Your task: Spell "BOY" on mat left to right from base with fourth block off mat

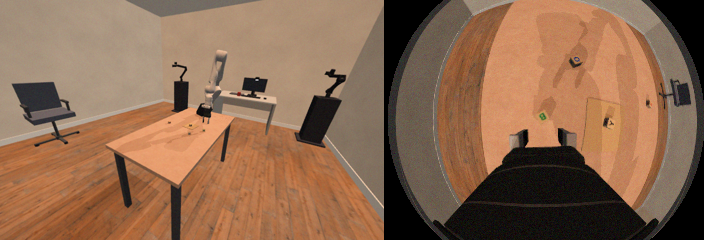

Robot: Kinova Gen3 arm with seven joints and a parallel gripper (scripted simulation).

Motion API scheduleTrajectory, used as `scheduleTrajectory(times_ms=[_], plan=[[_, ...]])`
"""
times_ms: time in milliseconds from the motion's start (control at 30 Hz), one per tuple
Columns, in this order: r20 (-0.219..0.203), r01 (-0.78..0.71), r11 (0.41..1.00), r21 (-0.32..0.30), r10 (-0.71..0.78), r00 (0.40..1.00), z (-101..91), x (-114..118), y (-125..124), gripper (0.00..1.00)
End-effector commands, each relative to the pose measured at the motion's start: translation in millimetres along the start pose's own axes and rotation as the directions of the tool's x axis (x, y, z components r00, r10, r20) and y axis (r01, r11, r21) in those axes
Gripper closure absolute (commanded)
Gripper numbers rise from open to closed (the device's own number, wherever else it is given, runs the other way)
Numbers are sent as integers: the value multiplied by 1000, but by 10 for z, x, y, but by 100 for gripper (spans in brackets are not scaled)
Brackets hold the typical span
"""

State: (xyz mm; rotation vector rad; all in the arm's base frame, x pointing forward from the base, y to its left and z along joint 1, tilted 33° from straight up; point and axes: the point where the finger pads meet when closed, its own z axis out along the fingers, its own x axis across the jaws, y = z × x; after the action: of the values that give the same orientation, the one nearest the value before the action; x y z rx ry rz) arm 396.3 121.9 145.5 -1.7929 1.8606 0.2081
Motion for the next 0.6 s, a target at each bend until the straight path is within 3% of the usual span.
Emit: scheduleTrajectory(times_ms=[0,567], plan=[[0,0,1000,1,0,1000,-3,1,-3,0],[3,0,1000,2,0,1000,-2,14,-71,0]])
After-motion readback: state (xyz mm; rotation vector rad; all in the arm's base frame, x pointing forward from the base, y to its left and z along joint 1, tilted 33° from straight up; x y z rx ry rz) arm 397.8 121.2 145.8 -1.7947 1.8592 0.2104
